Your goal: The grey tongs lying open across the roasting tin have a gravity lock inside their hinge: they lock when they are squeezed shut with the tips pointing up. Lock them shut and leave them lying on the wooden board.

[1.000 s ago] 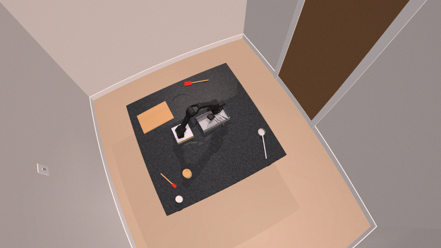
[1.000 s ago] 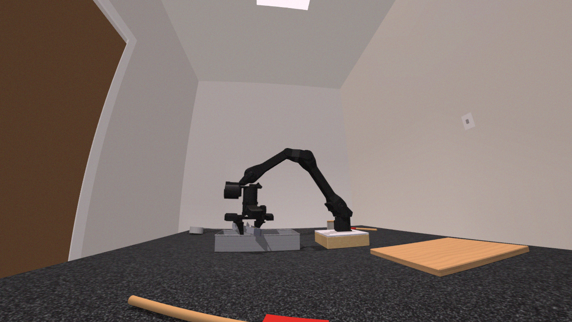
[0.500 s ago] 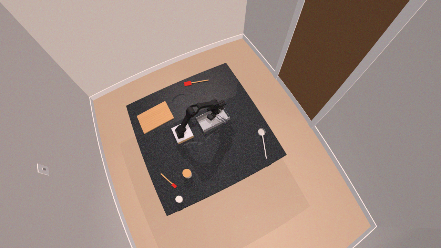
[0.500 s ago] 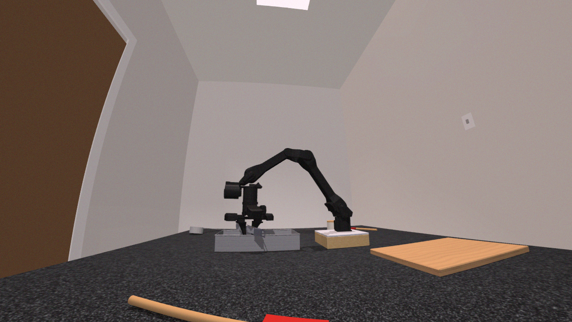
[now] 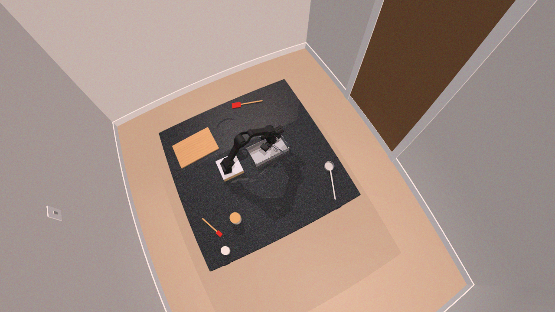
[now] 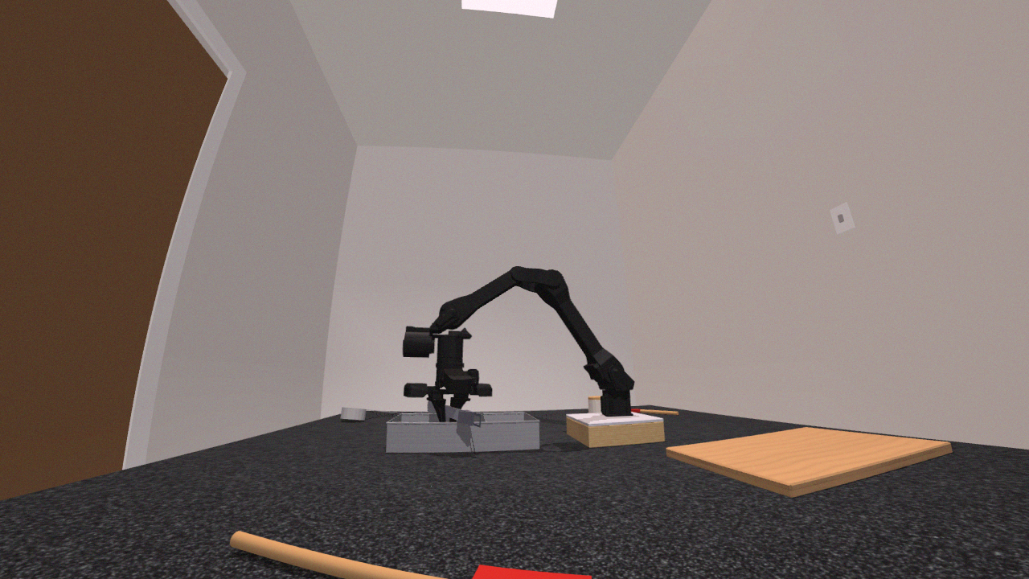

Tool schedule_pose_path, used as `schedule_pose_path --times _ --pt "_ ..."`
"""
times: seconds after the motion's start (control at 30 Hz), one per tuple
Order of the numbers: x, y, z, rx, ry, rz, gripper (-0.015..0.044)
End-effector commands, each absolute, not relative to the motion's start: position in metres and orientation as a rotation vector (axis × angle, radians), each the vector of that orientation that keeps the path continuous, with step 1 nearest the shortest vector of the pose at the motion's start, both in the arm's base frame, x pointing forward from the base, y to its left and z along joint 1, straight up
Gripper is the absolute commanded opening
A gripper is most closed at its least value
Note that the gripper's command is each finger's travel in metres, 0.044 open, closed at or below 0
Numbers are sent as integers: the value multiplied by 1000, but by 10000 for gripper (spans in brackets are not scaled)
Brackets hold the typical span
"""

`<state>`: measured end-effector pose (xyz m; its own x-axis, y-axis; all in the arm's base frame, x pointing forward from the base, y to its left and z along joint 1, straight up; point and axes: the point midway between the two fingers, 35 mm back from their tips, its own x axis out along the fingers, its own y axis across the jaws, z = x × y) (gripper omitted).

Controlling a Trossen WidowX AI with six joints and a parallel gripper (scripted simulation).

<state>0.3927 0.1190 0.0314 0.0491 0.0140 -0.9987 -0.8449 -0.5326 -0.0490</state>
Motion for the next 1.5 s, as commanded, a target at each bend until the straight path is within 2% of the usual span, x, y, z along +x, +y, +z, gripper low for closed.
schedule_pose_path --times 0.0,0.1,0.47,0.97,1.47 --pt "393 119 32 -1632 850 1567 -78" --pt "394 119 38 -1632 850 1568 -150" --pt "389 117 157 -1628 852 1577 -150" --pt "387 120 156 -1617 863 1574 -150" --pt "344 207 157 -1466 983 1443 -150"
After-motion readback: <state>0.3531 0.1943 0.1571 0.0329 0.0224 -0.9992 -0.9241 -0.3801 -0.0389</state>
